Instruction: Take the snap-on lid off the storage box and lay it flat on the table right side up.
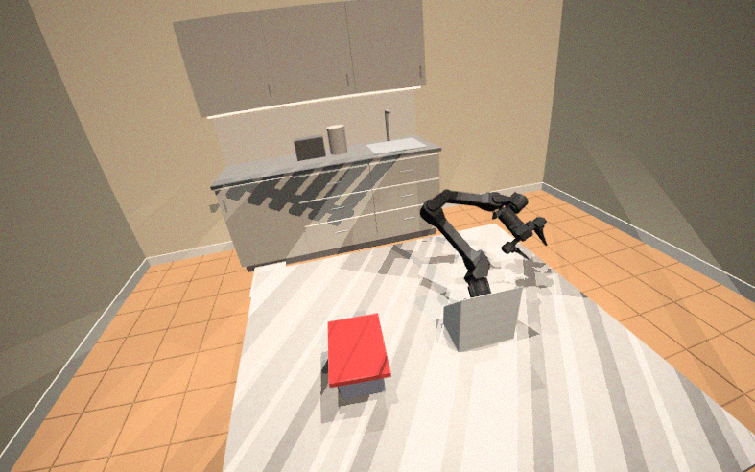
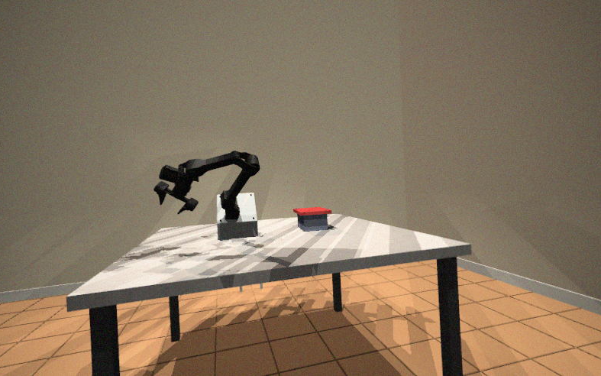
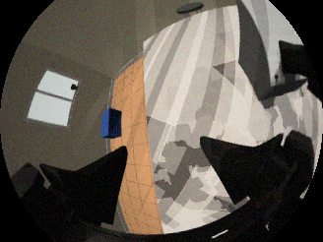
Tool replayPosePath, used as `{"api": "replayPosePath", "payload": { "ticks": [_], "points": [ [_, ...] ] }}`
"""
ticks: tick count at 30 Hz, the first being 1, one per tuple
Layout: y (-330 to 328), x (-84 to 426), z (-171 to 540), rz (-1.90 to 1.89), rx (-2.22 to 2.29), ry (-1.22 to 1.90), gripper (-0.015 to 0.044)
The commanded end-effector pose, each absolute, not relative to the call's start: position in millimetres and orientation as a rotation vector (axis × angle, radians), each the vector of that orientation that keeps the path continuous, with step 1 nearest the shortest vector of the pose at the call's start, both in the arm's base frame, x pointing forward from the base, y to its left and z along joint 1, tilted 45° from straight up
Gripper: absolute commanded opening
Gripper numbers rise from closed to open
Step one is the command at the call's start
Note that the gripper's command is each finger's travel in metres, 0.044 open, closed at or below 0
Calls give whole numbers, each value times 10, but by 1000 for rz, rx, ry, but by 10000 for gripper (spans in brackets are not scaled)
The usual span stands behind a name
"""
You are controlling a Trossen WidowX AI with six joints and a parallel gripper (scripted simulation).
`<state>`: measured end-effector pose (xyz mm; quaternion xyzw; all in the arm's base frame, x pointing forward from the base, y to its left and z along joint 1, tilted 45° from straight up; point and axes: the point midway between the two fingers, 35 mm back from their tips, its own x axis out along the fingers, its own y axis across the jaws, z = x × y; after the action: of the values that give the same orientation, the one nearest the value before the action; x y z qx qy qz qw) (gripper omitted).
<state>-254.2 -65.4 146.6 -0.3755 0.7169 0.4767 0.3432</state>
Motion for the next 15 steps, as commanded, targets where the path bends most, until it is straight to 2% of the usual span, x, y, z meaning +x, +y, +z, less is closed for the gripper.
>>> {"api": "replayPosePath", "payload": {
  "ticks": [1,6,9,15],
  "points": [
    [-642,-2544,1478,1239,-976,1863,374],
    [-502,-2562,1614,1239,-975,1861,243],
    [-560,-2570,1647,1270,-990,1864,235],
    [-1089,-2561,1952,1527,-1121,1892,235]
  ]
}}
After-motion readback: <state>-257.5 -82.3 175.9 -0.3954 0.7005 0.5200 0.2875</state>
